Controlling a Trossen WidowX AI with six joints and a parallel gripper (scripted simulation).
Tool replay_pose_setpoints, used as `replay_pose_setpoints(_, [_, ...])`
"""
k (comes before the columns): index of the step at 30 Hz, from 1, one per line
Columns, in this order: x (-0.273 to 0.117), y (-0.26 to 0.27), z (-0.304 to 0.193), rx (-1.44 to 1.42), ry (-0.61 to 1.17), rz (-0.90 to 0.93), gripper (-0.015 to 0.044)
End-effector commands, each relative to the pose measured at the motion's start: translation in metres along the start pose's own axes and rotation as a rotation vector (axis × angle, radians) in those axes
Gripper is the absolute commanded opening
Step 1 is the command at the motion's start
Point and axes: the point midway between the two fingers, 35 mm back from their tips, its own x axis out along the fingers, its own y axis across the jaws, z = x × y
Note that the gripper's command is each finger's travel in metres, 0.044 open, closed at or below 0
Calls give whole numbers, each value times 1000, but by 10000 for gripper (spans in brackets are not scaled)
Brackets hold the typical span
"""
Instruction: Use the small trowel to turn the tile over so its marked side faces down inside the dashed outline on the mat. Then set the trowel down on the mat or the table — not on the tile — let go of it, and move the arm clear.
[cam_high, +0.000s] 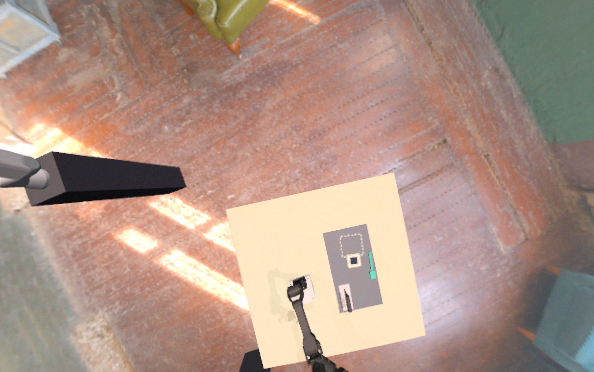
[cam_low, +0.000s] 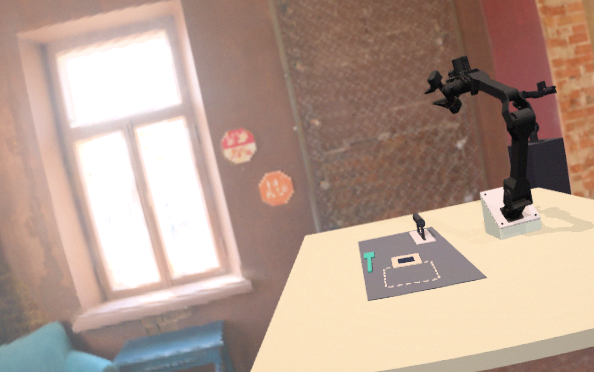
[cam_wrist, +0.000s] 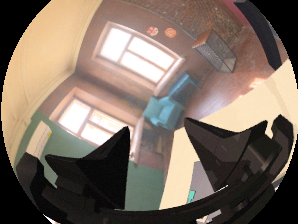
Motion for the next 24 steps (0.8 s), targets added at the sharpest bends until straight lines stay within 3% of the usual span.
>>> replay_pose_setpoints(1, [27, -14, -22, -10, 78, -71, 270])
replay_pose_setpoints(13, [99, -73, -122, -47, 385, -334, 270])
replay_pose_setpoints(24, [129, -136, -217, -101, 654, -592, 270])
